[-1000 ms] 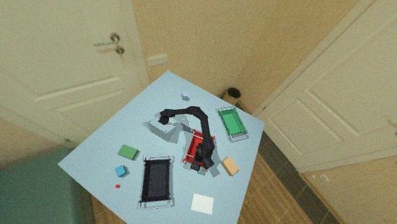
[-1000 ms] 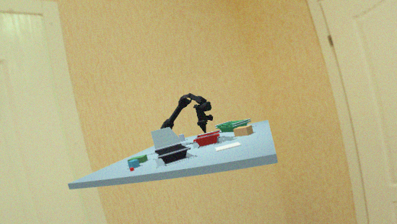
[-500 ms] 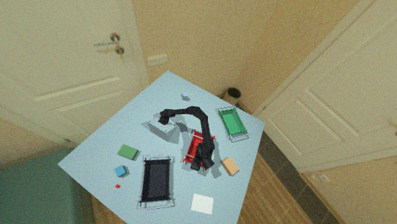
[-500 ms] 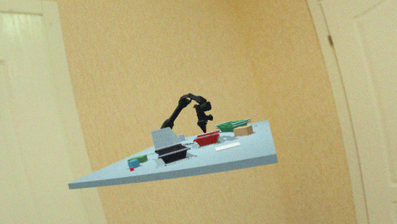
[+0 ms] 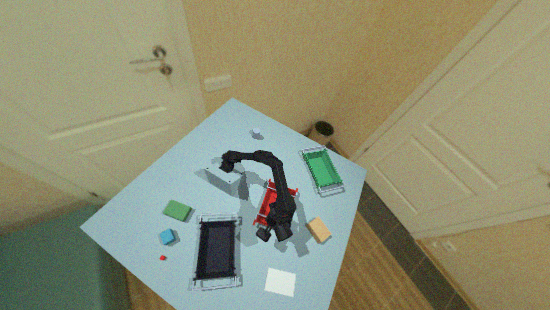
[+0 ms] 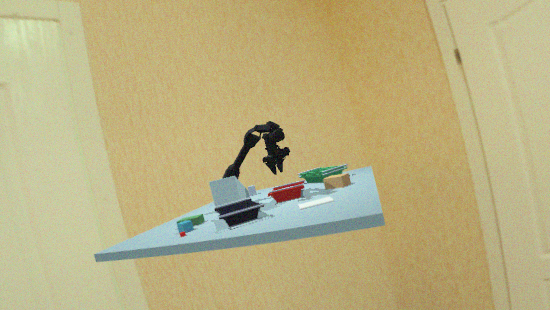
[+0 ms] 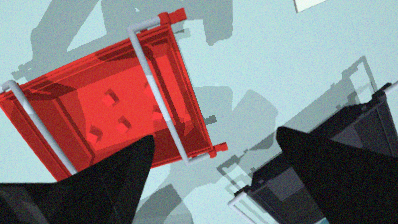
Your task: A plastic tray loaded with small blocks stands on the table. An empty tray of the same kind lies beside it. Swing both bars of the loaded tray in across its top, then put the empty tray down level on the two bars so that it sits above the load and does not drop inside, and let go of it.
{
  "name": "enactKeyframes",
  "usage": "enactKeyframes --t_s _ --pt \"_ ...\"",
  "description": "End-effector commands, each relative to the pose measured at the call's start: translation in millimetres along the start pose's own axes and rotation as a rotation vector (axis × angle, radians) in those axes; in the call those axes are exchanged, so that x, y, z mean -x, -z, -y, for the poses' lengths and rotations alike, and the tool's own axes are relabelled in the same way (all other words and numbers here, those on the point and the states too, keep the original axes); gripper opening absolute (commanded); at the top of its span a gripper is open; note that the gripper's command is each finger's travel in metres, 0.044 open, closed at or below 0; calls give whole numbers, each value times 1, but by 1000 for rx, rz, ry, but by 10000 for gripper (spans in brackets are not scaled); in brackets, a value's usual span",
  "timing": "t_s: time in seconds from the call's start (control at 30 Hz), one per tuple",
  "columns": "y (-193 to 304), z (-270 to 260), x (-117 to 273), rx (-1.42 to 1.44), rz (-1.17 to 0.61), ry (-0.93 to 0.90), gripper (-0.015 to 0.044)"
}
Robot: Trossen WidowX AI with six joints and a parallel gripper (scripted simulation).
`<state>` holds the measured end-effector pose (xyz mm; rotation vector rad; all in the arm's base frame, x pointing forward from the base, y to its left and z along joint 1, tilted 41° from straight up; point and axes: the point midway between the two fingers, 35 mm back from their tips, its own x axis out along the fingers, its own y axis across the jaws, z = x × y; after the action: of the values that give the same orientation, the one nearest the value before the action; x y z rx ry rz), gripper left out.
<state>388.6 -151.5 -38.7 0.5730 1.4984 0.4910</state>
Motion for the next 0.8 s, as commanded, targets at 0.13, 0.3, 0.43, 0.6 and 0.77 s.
enactKeyframes --t_s 0.13,0.3,0.43,0.6,0.77 --pt "59 124 -33 -622 -15 7 440" --pt "92 171 -52 -906 -17 8 440" --pt "92 171 -53 -906 -17 8 440" --pt "91 172 -70 -906 -16 8 440" --pt "91 172 -100 -905 -16 7 440"
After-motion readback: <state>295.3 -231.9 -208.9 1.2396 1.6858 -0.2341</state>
